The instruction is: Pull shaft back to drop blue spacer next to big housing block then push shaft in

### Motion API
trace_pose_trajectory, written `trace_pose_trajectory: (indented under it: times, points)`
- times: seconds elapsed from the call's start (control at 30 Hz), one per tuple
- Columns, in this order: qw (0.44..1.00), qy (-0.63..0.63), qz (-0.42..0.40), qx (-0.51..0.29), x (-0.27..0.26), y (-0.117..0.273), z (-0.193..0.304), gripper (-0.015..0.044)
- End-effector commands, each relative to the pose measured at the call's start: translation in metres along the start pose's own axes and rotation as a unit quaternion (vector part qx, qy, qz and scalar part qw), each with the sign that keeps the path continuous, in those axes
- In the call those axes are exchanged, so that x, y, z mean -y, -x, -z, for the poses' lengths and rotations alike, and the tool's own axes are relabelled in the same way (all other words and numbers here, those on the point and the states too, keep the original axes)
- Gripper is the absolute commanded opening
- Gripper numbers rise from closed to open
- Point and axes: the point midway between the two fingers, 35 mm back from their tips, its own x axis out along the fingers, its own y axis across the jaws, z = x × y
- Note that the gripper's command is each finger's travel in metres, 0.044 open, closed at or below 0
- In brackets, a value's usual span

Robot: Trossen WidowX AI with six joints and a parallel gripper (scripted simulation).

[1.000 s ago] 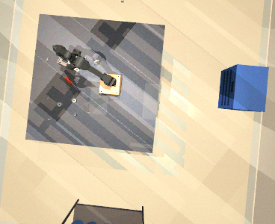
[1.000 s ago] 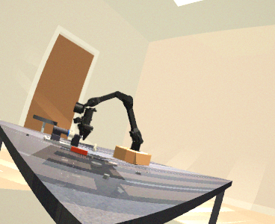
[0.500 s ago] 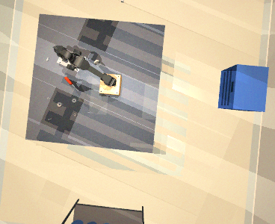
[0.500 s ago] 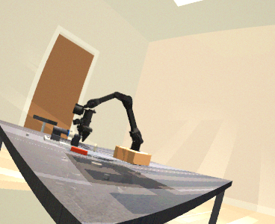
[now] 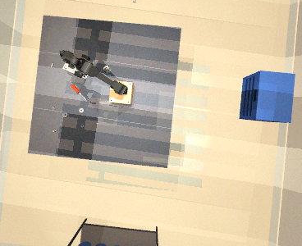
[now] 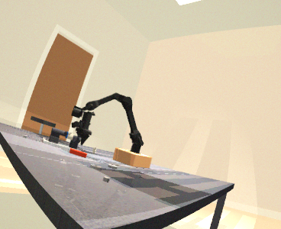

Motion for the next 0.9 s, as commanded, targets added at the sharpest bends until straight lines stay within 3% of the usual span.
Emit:
trace_pose_trajectory:
  times: [0.0,0.37,0.87]
  points:
    - [1.0,0.0,0.0,0.0,0.0,0.0001,-0.0001,0.0309]
    - [1.0,0.0,0.0,0.0,0.0,0.0001,-0.0001,0.002]
    - [1.0,-0.003,0.003,-0.001,0.0,-0.0001,0.0063,0.0]
